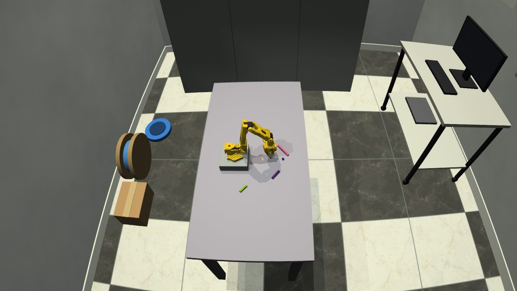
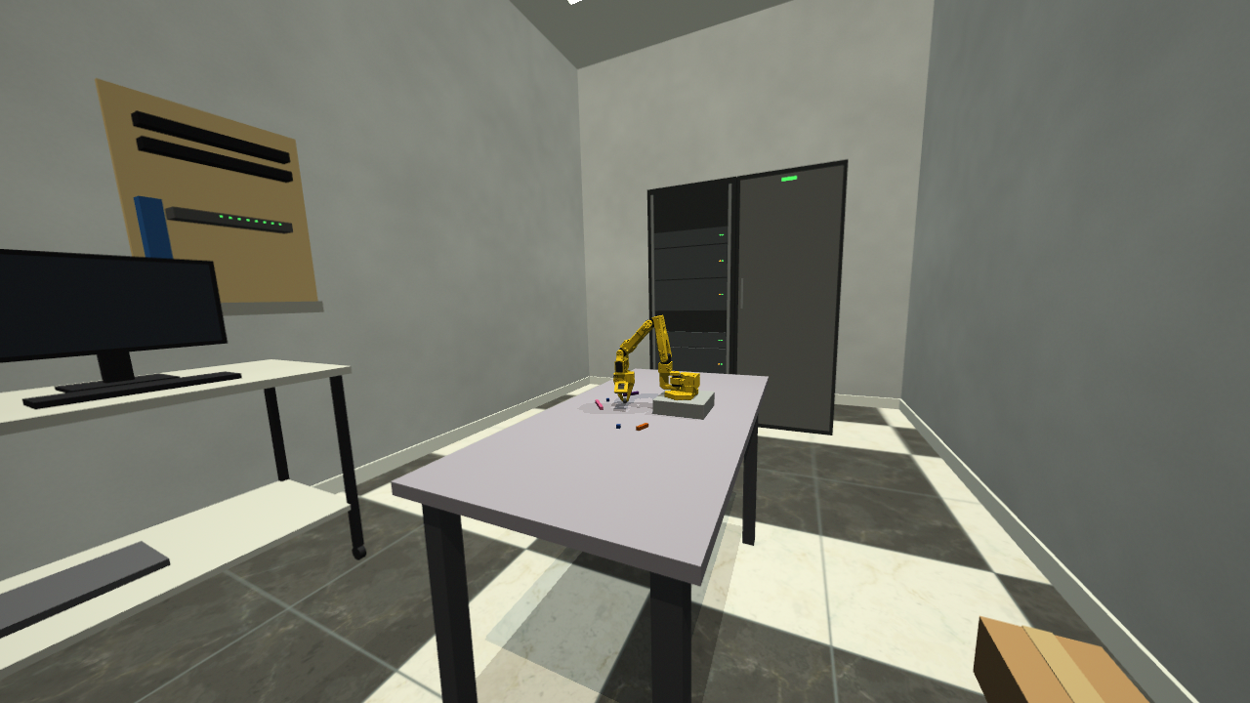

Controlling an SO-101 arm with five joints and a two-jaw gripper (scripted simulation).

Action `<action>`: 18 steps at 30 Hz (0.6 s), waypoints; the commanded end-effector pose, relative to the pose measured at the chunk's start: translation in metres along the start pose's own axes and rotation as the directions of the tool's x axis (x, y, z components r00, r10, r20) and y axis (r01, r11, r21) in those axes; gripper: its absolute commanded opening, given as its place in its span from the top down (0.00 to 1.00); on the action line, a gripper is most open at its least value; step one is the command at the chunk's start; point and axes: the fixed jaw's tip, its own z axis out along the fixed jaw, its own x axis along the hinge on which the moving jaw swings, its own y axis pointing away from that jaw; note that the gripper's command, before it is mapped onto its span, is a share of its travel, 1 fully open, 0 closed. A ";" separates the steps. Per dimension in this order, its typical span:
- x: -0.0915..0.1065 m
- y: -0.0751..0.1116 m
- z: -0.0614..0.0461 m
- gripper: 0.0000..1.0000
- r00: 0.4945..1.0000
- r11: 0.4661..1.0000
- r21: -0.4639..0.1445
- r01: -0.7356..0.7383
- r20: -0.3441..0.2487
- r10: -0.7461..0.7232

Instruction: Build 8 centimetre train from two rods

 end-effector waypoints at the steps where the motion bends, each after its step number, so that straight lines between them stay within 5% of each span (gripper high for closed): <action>1: -0.002 0.000 0.001 1.00 1.000 1.000 -0.008 0.003 0.003 -0.003; 18: -0.002 0.000 0.007 1.00 1.000 1.000 -0.008 0.003 0.003 -0.003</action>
